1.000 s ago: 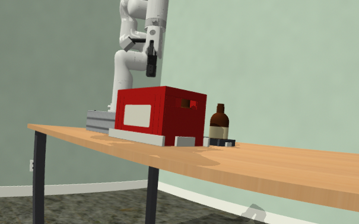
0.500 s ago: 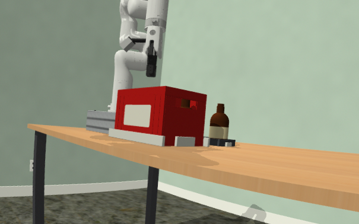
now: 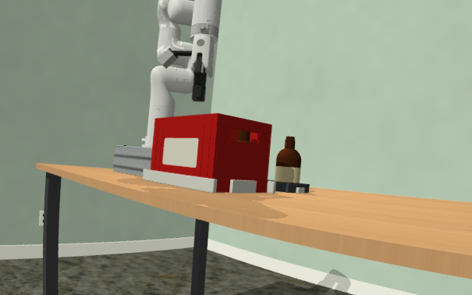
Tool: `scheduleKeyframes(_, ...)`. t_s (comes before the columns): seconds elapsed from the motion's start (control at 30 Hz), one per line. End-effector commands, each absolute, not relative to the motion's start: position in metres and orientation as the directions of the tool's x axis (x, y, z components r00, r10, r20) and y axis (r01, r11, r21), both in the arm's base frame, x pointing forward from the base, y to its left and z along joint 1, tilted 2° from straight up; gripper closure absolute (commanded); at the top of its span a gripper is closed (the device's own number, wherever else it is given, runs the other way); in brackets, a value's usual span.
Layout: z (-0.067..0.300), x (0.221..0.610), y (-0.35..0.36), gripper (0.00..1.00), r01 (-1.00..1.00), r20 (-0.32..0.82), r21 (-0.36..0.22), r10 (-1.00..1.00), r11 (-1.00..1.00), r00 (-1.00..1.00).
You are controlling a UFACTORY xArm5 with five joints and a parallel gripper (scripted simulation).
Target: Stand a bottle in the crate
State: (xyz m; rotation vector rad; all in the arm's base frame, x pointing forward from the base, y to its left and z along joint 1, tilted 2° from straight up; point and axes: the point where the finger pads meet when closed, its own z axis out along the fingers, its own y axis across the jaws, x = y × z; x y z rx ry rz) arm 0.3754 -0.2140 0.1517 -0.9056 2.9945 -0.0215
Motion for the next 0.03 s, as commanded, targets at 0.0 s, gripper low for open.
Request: scheduleKeyframes(0.0,0.1531,0.3763,-0.2146,1.0,-0.554,-0.01,-0.02,-0.554,0.832,-0.832)
